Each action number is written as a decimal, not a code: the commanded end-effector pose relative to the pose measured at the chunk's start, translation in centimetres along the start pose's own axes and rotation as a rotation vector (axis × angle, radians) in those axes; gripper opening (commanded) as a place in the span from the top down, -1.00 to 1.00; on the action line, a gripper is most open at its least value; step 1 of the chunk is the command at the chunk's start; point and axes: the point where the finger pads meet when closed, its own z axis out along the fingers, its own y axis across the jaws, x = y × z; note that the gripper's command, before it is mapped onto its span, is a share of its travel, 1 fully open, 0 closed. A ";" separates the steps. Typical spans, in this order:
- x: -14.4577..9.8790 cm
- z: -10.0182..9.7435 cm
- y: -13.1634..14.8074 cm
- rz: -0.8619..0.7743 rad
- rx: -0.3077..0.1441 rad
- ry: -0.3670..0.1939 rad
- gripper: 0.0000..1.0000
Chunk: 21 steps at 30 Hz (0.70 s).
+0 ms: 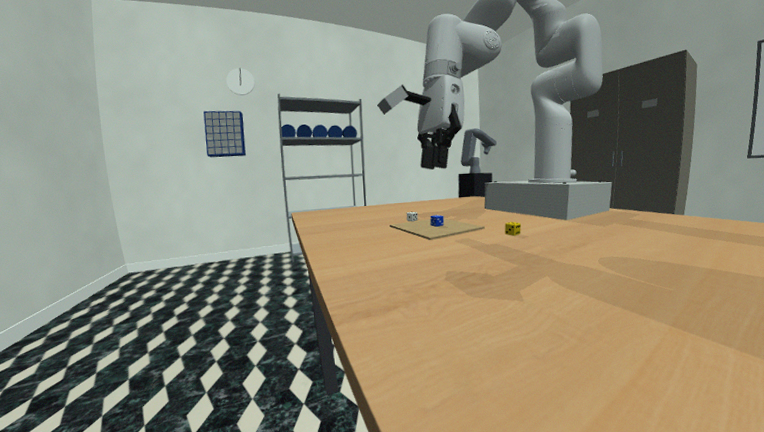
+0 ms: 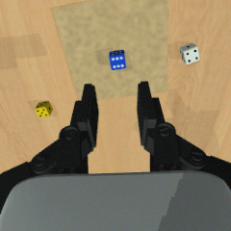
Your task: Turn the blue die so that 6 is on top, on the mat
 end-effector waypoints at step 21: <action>1.1 -0.3 0.0 0.000 0.000 -0.153 -1.00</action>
